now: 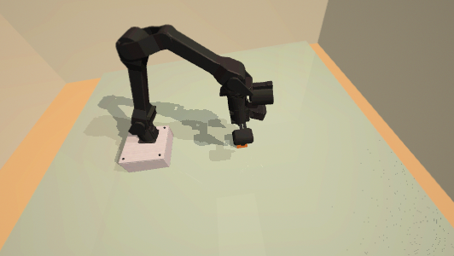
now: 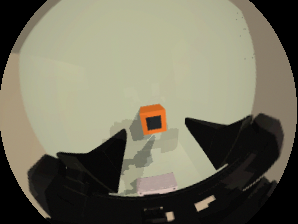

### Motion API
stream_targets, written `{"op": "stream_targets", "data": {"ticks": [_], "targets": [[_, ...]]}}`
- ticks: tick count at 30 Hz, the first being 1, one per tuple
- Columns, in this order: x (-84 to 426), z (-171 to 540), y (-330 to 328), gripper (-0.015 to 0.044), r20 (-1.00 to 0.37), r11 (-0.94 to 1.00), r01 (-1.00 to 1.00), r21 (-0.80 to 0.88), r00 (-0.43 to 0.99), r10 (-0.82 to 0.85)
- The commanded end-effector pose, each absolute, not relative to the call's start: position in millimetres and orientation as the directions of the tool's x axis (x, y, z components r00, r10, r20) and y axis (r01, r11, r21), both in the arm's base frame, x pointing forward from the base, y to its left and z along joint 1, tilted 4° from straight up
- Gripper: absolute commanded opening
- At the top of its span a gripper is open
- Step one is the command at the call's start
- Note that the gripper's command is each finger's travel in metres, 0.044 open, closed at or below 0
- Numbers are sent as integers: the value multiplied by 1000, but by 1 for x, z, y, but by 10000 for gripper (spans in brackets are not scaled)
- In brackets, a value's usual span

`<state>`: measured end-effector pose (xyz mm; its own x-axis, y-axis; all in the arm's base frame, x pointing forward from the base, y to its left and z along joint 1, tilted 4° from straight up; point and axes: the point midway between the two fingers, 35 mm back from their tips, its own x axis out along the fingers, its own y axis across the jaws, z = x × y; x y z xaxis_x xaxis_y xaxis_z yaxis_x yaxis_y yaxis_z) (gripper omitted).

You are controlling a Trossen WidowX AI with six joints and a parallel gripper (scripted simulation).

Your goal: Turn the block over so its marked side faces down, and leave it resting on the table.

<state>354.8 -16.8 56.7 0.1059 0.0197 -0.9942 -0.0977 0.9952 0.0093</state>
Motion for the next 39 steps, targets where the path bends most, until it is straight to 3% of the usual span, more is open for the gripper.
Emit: {"op": "stream_targets", "data": {"ticks": [1,16,26,39], "targets": [[355,47,-16,440,-995,995,-95,14,98,24],[357,25,-15,440,-995,995,-95,15,97,24],[357,25,-15,177,-995,995,-95,15,97,24],[357,25,-15,91,-995,995,-95,15,97,24]]}}
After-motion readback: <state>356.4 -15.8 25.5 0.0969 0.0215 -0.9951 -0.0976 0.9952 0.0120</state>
